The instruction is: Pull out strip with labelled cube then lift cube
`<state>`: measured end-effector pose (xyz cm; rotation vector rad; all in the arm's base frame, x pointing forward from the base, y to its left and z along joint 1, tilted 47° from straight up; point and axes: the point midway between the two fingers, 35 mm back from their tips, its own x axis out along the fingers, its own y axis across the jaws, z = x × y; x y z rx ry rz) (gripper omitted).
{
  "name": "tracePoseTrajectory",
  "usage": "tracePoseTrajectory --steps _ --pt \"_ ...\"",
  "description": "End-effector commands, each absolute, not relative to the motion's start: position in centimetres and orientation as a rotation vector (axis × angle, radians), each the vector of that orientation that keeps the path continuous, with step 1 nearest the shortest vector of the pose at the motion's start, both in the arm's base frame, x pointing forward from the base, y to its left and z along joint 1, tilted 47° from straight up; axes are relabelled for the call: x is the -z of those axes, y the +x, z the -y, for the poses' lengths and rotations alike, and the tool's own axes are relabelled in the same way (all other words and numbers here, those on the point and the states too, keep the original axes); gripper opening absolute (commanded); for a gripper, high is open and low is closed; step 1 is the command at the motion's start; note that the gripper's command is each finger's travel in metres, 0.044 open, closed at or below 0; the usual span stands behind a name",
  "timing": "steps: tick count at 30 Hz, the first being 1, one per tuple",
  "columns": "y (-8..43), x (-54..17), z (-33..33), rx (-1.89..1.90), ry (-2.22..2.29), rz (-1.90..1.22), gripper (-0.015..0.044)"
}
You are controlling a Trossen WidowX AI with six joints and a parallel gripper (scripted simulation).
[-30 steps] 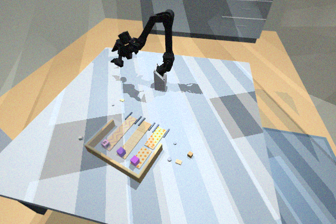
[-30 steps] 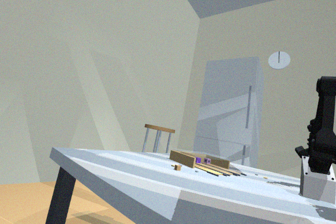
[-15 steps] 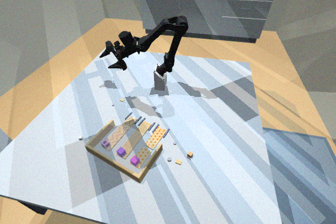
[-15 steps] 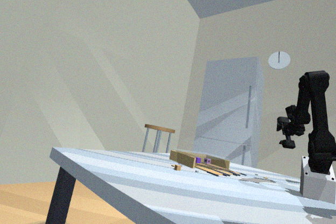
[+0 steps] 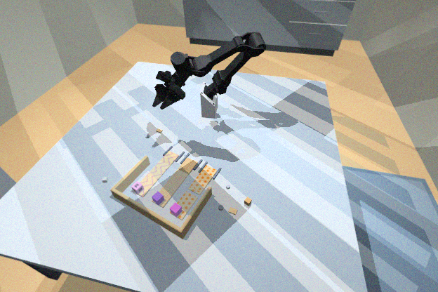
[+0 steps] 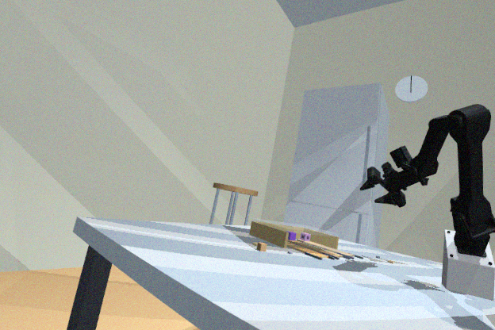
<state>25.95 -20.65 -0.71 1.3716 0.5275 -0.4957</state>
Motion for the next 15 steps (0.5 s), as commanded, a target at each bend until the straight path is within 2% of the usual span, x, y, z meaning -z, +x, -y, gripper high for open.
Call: tracePoseTrajectory --steps 1,5,15 --pt "29.0 -2.8 14.3 0.088 1.009 -0.598 0.0400" --pt "29.9 -4.5 11.4 -0.093 0.834 -0.588 0.0400" --pt "29.9 -4.5 11.4 -0.094 0.833 -0.588 0.0400"
